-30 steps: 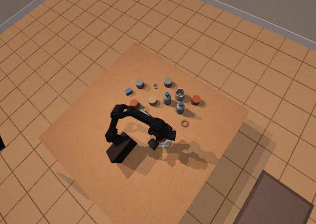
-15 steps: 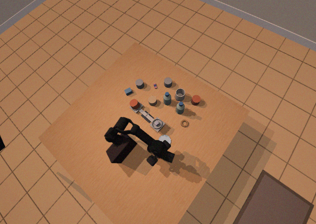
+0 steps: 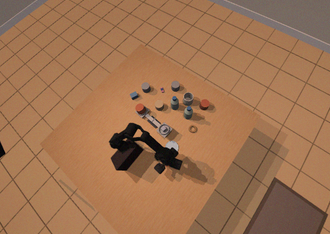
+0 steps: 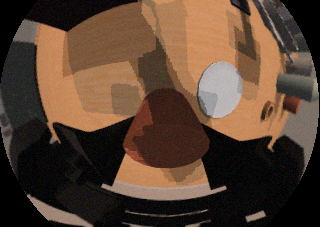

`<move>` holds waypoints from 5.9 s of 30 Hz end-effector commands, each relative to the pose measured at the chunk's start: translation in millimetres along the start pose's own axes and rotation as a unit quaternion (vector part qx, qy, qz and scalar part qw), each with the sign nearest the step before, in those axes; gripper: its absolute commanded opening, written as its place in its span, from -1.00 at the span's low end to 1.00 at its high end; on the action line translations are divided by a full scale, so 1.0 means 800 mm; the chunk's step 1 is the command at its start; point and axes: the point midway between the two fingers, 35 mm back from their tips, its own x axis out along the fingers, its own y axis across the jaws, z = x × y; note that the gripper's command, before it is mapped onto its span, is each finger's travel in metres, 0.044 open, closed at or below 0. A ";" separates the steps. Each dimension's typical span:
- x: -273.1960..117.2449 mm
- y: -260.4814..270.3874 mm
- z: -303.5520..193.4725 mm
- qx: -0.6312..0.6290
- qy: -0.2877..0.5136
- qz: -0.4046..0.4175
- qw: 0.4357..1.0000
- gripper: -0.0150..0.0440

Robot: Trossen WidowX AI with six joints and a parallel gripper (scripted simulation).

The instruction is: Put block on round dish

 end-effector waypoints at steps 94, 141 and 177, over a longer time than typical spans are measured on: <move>-0.052 -0.193 0.217 0.091 -0.005 -0.005 0.996 0.30; -0.082 -0.148 0.094 0.091 0.000 -0.005 0.996 -0.49; 0.030 -0.127 0.061 0.090 -0.002 -0.005 0.996 -0.49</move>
